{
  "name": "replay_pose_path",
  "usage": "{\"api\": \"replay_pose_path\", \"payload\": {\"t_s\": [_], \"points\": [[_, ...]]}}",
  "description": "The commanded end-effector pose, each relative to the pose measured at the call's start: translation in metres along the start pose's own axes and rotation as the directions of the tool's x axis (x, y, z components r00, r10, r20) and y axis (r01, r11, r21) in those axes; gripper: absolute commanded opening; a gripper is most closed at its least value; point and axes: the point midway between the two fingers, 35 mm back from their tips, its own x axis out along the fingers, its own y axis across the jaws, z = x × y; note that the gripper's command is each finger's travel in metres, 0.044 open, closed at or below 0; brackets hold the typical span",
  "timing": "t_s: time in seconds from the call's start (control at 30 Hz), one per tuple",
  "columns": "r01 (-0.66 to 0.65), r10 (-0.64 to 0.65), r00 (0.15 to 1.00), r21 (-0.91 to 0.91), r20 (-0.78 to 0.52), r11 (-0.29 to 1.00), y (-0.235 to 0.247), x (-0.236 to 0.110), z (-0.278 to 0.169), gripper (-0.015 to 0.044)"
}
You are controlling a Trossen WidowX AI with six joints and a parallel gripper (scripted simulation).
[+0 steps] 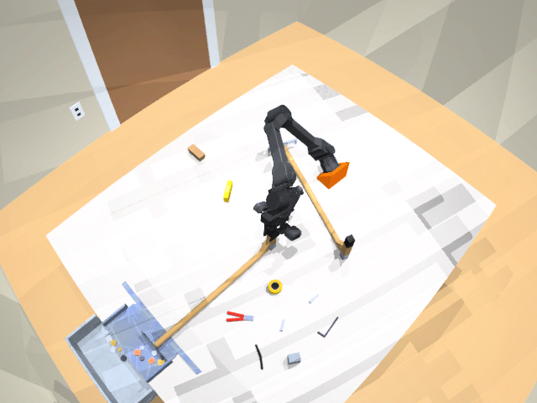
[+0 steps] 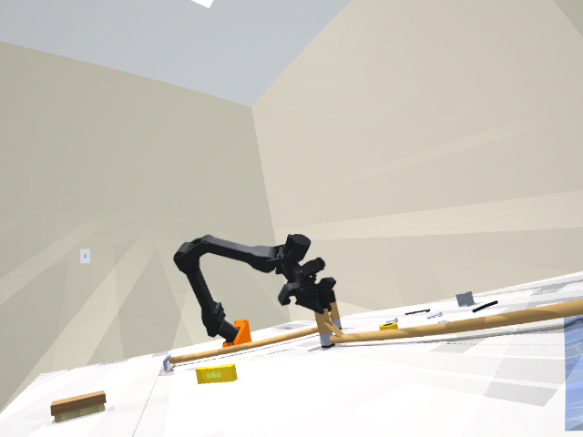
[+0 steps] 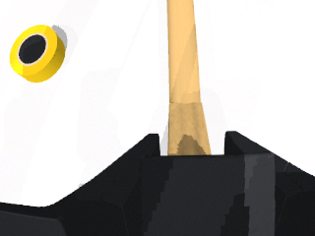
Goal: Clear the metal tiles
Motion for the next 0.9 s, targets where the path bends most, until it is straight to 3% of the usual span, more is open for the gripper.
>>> {"api": "replay_pose_path", "payload": {"t_s": [0.0,0.87], "points": [[-0.004,0.004,1.0,0.004,0.009,1.0,0.001,0.002,0.01,0.0],[-0.005,0.004,1.0,0.005,0.01,1.0,0.0,0.02,0.038,0.0]]}}
